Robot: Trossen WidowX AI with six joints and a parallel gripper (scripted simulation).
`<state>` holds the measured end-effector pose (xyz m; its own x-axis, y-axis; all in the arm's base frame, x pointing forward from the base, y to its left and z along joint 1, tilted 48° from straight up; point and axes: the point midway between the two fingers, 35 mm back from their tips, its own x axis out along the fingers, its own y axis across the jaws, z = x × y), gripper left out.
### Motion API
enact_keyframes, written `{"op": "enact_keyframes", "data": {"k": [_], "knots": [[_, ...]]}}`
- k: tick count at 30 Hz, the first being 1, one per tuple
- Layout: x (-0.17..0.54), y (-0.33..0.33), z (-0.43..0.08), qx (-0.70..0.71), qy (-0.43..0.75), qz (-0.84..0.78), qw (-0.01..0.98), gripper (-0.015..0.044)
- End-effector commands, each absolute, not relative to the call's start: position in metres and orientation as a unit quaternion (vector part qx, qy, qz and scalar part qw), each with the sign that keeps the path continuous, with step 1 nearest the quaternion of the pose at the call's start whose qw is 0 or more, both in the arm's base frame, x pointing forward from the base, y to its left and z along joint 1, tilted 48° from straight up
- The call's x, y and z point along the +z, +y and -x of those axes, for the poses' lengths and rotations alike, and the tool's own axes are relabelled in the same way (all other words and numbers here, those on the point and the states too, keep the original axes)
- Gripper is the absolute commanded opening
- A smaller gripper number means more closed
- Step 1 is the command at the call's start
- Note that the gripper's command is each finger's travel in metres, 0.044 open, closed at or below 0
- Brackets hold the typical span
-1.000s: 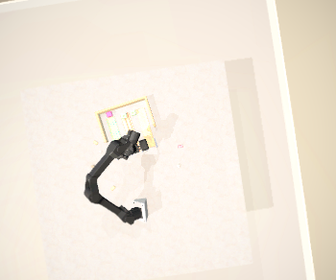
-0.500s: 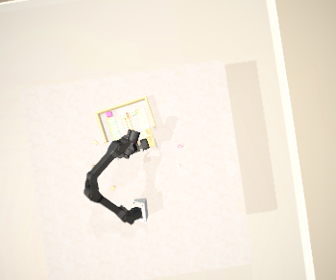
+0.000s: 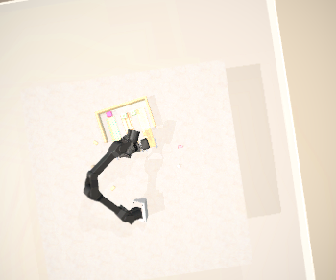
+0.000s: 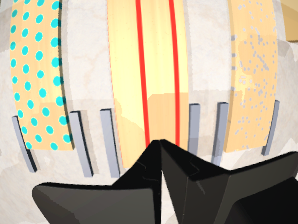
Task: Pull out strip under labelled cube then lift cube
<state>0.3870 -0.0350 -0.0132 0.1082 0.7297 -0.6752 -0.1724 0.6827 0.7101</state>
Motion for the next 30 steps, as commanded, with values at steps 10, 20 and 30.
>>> {"op": "enact_keyframes", "data": {"k": [10,20,30], "knots": [[-0.0263,-0.0192,-0.3861,0.322,0.589,-0.242,0.701,0.0],[-0.0263,-0.0192,-0.3861,0.322,0.589,-0.242,0.701,0.0],[-0.0264,-0.0191,-0.3861,0.322,0.589,-0.242,0.701,0.0]]}}
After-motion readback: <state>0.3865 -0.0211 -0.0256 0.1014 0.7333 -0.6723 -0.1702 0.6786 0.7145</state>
